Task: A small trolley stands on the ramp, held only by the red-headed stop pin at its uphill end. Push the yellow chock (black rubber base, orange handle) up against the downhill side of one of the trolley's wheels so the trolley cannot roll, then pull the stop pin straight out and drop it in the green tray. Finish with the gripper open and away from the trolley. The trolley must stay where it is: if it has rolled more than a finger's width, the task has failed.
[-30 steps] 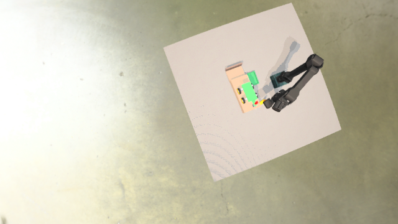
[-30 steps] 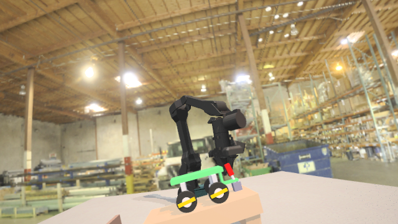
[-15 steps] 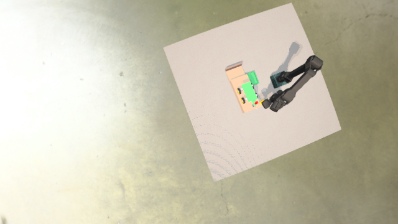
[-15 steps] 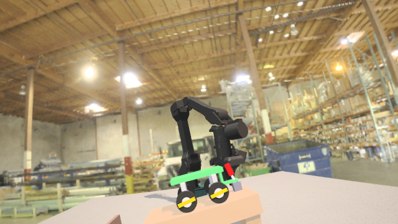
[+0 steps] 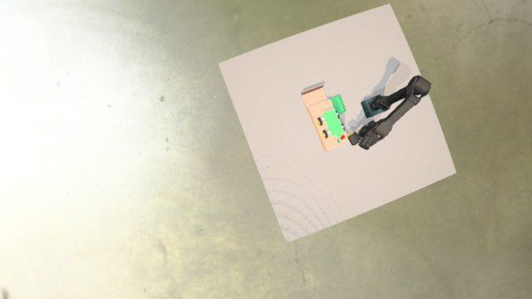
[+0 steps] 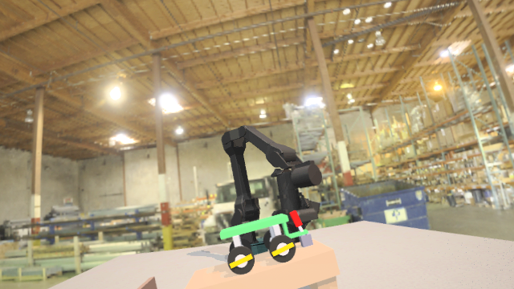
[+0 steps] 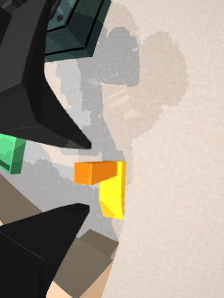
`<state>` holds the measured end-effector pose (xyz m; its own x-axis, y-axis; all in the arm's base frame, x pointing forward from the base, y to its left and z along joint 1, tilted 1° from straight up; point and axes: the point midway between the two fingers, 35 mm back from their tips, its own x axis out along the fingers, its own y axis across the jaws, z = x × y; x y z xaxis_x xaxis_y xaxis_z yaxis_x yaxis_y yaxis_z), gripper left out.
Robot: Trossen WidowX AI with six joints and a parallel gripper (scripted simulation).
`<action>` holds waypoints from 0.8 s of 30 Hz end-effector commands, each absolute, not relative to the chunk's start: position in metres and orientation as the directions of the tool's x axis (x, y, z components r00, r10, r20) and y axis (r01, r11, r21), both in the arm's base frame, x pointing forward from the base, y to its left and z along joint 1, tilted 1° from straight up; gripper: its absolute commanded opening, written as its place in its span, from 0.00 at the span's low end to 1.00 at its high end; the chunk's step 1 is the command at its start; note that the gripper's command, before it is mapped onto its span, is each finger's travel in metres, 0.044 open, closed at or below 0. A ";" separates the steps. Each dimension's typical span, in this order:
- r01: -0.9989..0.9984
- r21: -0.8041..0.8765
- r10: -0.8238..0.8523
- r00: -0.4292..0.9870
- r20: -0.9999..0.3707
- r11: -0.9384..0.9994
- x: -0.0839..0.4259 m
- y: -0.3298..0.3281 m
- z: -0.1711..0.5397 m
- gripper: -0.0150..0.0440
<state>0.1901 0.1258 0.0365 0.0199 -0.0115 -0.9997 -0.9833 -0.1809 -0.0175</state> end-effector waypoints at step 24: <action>-0.983 -0.007 -0.014 0.010 -1.000 -0.185 0.188 0.125 0.003 0.58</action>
